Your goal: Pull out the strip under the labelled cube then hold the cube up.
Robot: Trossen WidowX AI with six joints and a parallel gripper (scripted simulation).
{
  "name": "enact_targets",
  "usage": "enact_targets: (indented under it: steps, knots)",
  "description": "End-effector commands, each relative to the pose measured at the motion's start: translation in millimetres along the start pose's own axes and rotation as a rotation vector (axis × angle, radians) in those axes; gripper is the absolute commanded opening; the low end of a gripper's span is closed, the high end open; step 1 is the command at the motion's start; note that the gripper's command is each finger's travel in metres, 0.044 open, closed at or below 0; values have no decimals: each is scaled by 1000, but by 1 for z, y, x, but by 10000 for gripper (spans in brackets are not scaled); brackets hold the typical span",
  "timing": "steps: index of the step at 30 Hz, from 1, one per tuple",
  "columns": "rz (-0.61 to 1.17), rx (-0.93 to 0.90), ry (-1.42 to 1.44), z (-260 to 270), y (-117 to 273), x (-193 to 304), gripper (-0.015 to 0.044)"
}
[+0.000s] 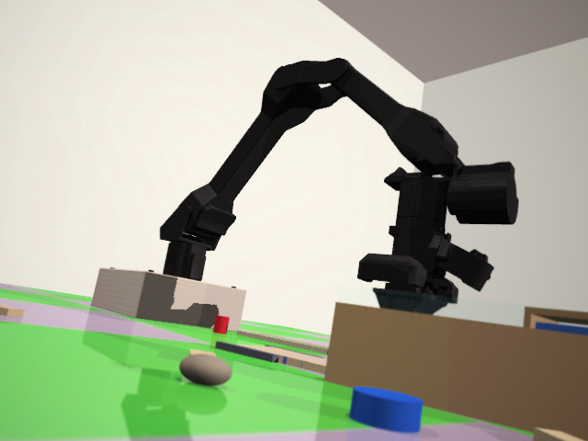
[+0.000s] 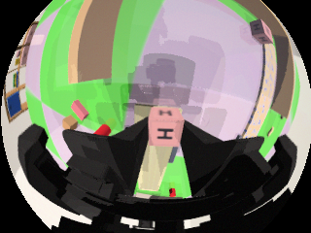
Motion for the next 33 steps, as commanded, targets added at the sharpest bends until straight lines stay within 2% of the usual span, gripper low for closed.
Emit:
enact_targets:
  steps: [1, 4, 20, 33]
  knots:
    - [0, 0, 0, 0, 0, 0, 72]
    - [-8, -5, -13, -1, 1, 0, 0]
    - [7, -4, 5, 18, 41, 54, 0]
    - [10, -4, 7, 28, 42, 85, 0]
Point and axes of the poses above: the point midway between the two fingers, 35 mm back from their tips, its own y axis back along the fingers, its own z axis across the jaws, x = y × z, the point moved 4 cm from there along y, back along the fingers, and after that the axes turned 14 degrees about y, right-handed, at the moved point
